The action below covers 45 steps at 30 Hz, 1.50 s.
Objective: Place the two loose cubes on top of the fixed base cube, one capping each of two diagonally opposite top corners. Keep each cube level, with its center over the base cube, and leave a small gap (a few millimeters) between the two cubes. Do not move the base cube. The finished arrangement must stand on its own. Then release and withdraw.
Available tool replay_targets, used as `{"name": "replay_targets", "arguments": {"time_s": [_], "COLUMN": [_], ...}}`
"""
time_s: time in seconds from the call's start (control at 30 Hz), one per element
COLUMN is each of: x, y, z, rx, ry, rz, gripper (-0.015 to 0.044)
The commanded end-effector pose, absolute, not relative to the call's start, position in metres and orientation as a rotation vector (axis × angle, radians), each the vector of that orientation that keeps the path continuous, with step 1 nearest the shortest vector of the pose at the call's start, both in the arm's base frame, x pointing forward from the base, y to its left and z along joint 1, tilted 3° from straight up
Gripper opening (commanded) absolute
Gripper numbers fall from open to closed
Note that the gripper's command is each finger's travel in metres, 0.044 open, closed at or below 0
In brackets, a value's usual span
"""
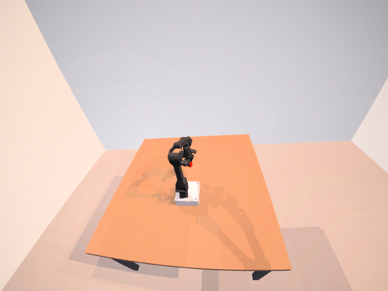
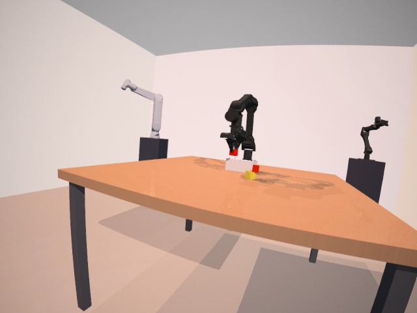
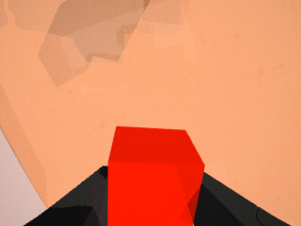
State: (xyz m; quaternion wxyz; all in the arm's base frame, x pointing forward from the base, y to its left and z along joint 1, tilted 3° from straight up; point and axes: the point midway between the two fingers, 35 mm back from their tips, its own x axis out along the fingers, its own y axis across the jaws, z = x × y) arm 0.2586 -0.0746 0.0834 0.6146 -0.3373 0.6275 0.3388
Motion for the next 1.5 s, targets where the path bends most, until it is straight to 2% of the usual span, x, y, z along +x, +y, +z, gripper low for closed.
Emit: {"name": "replay_targets", "arguments": {"time_s": [0.0, 0.73, 1.47], "x": [0.262, 0.277, 0.291], "y": [-0.071, -0.051, -0.03], "z": [0.083, 0.082, 0.081], "rx": [-0.683, -0.151, 0.385], "ry": [1.48, 1.583, 1.551], "rz": [0.687, 0.147, -0.395], "gripper": [0.0105, 0.0105, 0.0105]}}
